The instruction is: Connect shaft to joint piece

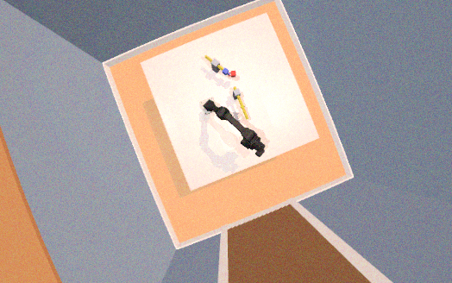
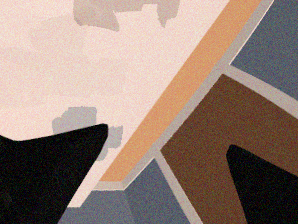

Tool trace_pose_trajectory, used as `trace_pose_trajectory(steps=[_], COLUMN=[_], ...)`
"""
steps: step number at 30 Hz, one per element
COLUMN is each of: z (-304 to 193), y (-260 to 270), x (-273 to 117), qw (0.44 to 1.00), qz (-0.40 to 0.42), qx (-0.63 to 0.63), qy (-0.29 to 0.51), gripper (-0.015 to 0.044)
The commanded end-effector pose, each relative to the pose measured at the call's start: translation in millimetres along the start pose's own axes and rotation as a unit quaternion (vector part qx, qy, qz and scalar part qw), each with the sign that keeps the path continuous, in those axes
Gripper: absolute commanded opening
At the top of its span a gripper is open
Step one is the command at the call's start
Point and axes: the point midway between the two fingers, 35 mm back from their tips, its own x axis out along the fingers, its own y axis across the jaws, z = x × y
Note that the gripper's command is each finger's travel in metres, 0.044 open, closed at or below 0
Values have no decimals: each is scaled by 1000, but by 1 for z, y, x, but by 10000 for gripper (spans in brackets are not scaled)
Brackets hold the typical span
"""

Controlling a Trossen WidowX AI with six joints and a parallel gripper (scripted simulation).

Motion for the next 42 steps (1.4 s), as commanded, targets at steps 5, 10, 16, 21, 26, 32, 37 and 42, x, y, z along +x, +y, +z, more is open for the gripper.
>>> trace_pose_trajectory(steps=[5,10,16,21,26,32,37,42], z=[126,206,289,345,382,401,397,395], y=[16,42,91,150,219,308,379,388], x=[-45,-83,-139,-187,-237,-296,-338,-343], qw=[998,994,988,982,977,972,970,970], qz=[10,23,43,71,102,133,149,150], qx=[21,35,49,56,66,76,84,85], qy=[-64,-102,-142,-165,-176,-178,-174,-173], gripper=[440,440,440,440,440,440,440,440])
